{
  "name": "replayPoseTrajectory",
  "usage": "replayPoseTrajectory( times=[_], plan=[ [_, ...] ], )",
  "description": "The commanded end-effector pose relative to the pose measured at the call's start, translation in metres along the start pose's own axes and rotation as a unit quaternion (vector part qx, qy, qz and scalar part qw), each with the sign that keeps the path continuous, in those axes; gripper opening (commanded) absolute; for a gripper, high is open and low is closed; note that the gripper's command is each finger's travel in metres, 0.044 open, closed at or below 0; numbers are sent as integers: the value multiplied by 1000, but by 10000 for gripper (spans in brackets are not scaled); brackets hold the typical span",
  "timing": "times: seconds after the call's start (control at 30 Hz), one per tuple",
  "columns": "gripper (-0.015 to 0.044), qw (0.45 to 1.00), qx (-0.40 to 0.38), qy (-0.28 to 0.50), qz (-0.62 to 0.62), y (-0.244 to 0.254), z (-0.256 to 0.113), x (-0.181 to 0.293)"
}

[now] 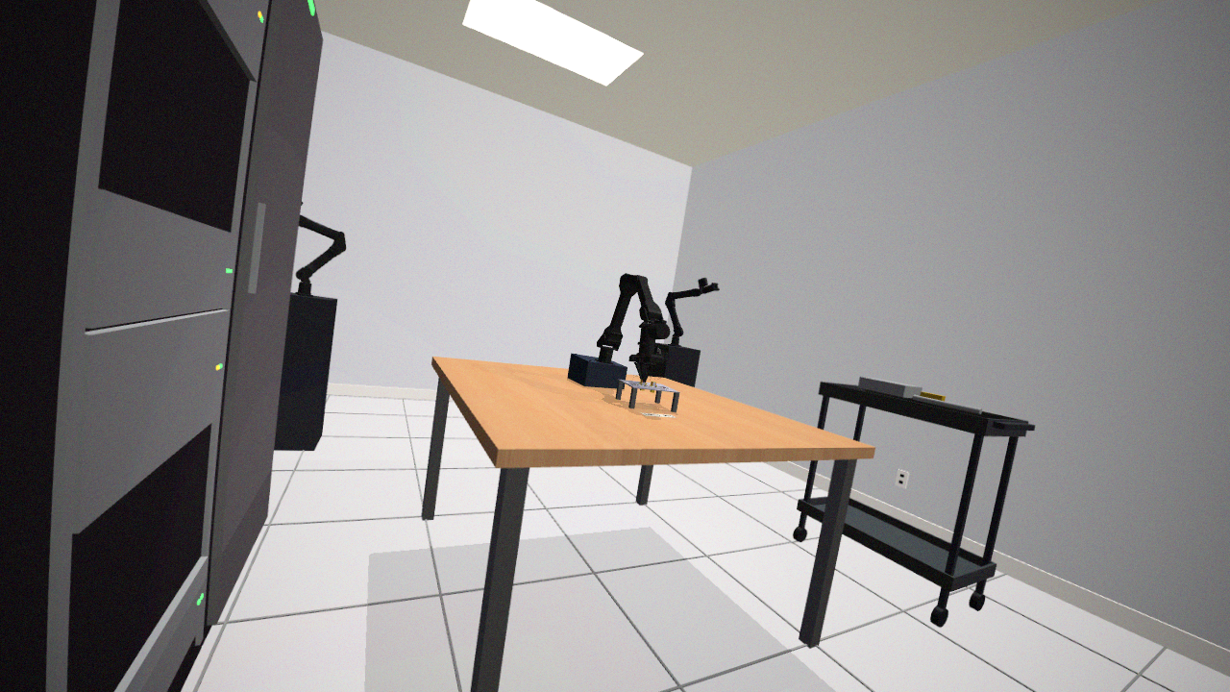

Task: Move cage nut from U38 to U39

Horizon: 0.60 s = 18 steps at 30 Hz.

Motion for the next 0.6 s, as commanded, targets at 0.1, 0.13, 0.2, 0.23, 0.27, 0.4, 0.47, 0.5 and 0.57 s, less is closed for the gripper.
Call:
replayPoseTrajectory(
  times=[0.1,0.13,0.2,0.23,0.27,0.4,0.47,0.5,0.57],
  plan=[
    [35,1000,6,2,2,1,-1,0],
    [35,1000,7,2,2,1,-1,0],
    [35,1000,9,2,2,2,-1,0],
    [35,1000,9,2,2,2,-1,0],
    [35,1000,9,2,2,2,-1,0],
    [35,1000,12,2,2,2,-1,0],
    [35,1000,13,2,2,2,-1,0],
    [35,1000,13,2,2,2,-1,0],
    [35,1000,14,2,2,3,-1,0]
  ],
)
Point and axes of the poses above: the point midway between the two fingers, 35 mm back from their tips, its own z axis out along the fingers, its own y axis across the jaws, x = y × z, the point moved 5 cm from there along -z, back along the fingers, and after that the axes turned 1 degree about -z, right-handed, at the moved point
